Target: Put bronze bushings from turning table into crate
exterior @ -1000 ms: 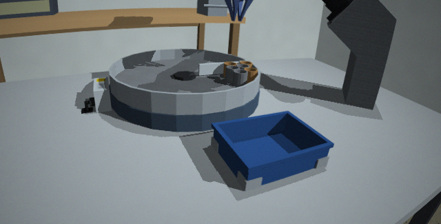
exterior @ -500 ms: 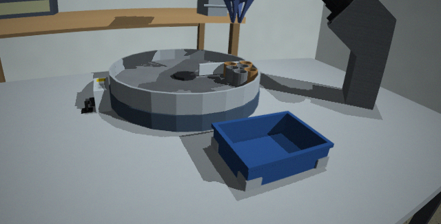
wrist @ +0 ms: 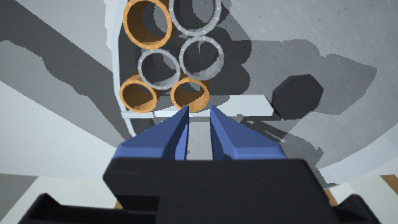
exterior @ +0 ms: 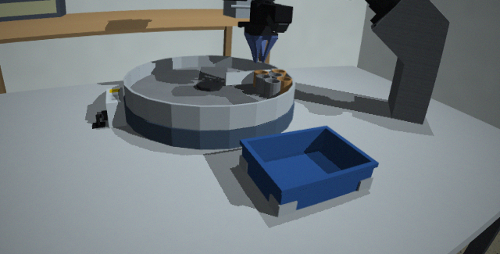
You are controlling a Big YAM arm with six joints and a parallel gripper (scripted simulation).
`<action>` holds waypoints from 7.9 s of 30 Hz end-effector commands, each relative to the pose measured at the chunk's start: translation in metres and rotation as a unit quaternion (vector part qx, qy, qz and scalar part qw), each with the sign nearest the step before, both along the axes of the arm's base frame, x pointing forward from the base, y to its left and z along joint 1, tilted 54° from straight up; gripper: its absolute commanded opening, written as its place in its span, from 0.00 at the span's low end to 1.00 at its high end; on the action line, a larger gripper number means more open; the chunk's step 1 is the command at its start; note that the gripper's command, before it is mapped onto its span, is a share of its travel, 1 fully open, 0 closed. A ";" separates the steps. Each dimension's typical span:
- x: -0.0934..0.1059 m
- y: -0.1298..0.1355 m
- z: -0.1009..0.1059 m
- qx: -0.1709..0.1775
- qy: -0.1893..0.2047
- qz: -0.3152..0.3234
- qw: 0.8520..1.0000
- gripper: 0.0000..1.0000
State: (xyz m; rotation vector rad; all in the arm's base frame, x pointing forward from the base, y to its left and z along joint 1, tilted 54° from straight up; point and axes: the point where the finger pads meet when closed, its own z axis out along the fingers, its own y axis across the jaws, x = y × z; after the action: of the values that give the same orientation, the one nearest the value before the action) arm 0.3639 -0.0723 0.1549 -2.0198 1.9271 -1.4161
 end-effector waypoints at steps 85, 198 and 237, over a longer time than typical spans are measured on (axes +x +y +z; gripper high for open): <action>0.023 -0.006 -0.005 -0.010 -0.003 0.019 1.000 0.19; 0.031 -0.024 -0.021 -0.009 -0.001 0.013 1.000 0.00; 0.018 -0.005 -0.001 -0.004 -0.011 0.014 1.000 0.00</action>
State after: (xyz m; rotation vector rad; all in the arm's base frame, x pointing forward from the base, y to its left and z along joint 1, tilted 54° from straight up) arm 0.3839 -0.0891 0.1379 -2.0557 1.8997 -1.4321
